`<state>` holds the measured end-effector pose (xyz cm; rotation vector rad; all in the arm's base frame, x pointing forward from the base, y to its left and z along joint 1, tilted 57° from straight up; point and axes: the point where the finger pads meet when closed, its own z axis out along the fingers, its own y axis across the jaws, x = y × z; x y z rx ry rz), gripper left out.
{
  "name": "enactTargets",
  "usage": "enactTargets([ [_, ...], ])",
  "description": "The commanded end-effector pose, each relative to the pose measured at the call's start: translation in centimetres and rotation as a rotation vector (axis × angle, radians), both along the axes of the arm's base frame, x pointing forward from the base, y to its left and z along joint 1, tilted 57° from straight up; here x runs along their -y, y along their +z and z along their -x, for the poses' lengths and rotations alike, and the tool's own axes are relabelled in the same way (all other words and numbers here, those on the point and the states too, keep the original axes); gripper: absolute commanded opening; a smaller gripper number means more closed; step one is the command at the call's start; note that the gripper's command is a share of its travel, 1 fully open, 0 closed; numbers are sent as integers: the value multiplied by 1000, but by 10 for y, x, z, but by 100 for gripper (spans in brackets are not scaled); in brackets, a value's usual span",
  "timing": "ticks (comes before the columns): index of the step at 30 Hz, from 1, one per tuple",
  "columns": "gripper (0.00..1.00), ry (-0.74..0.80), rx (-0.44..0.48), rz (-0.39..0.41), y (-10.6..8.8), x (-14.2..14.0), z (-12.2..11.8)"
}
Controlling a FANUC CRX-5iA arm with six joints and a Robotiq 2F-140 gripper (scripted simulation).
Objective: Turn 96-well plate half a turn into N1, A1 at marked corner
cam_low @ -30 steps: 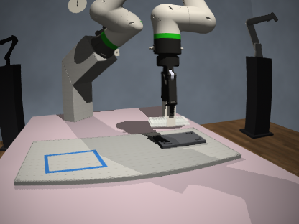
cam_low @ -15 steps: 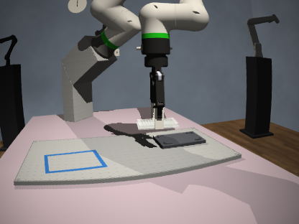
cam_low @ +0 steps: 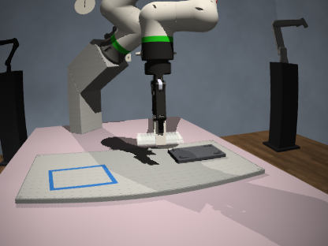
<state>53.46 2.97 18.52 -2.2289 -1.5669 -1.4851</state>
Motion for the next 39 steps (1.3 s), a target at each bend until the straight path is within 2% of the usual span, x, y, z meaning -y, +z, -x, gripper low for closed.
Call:
enactTargets([
  [1,0,1,1,-1,-7,11,-4],
  [39,0,1,1,-1,-62,105,-36],
])
